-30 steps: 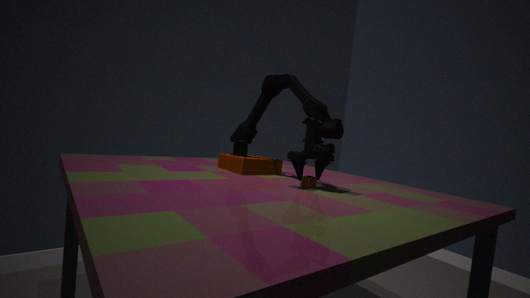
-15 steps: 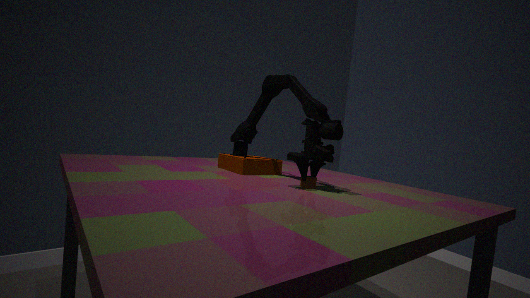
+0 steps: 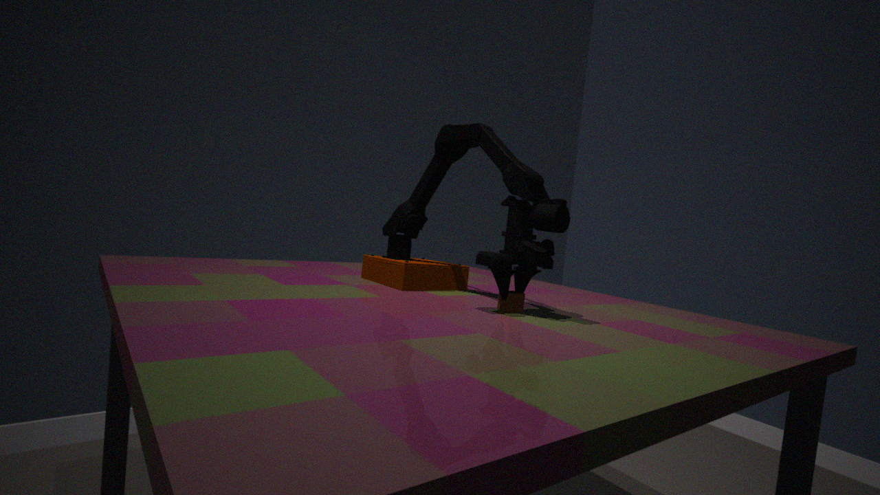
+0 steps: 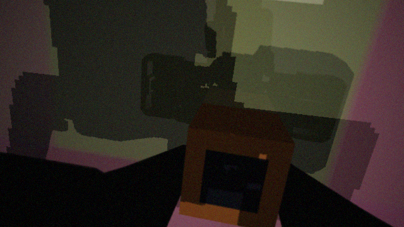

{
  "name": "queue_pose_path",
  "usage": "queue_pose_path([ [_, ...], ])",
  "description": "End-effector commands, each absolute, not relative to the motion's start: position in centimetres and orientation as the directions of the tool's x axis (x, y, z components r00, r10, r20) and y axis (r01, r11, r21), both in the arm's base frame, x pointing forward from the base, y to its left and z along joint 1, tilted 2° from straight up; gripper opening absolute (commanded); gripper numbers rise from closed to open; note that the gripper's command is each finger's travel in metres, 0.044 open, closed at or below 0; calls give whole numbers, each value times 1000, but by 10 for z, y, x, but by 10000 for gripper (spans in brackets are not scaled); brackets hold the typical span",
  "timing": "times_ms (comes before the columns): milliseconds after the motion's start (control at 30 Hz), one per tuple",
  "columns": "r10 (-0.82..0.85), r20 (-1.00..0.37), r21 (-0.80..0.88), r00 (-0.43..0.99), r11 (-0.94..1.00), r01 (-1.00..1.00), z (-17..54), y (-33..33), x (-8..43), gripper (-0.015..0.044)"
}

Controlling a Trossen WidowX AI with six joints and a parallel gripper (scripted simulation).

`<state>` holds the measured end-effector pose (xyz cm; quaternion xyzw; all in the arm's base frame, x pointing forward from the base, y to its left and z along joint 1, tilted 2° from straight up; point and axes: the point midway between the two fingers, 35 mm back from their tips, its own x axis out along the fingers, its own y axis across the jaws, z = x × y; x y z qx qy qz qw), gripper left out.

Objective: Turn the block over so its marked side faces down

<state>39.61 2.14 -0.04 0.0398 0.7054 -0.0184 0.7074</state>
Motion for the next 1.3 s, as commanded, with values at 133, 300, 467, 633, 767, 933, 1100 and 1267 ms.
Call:
queue_pose_path([
  [133, 27, -1000, 28, 15, 996, 84, 26, 20, 398, 0],
  [300, 23, -998, 28, 50, 996, 83, 24, 20, 399, 0],
  [467, 17, -992, 27, 122, 996, 80, 21, 20, 400, 0],
  [633, 9, -981, 25, 193, 997, 79, 18, 20, 401, 0],
  [767, 4, -969, 24, 249, 997, 79, 17, 21, 401, 0],
  [933, -3, -948, 24, 317, 997, 79, 15, 21, 401, 0],
  [1100, -8, -923, 24, 384, 996, 80, 15, 21, 399, 0],
  [1267, -14, -893, 26, 449, 996, 82, 16, 21, 396, 0],
])
